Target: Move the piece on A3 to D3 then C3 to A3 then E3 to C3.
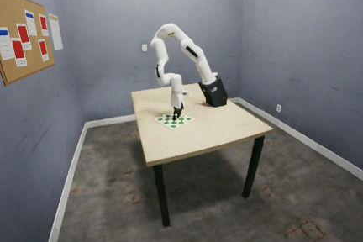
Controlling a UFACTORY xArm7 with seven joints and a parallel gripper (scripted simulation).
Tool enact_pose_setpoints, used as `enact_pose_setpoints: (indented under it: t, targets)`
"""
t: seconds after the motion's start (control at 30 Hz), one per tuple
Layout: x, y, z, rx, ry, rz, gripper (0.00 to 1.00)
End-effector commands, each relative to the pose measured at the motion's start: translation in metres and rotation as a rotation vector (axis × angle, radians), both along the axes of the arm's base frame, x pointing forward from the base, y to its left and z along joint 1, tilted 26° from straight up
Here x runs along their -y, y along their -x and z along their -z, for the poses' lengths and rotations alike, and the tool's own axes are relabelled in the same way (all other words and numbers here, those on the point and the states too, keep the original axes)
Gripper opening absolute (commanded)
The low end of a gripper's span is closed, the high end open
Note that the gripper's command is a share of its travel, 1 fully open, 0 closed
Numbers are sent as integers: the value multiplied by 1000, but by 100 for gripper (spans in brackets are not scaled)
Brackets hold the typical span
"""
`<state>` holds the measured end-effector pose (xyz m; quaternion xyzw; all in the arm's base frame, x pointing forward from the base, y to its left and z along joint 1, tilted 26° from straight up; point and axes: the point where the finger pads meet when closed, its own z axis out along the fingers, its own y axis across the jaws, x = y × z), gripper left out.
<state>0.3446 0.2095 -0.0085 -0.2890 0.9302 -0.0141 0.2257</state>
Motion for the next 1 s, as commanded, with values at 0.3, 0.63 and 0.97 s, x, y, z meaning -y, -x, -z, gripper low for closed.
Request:
enact_pose_setpoints:
  t: [0.3, 0.63, 0.97]
  targets:
    - [5, 22, -47, 1, 0, -1, 39]
    - [7, 28, -61, 1, 0, -1, 39]
    - [7, 32, -68, 1, 0, -1, 39]
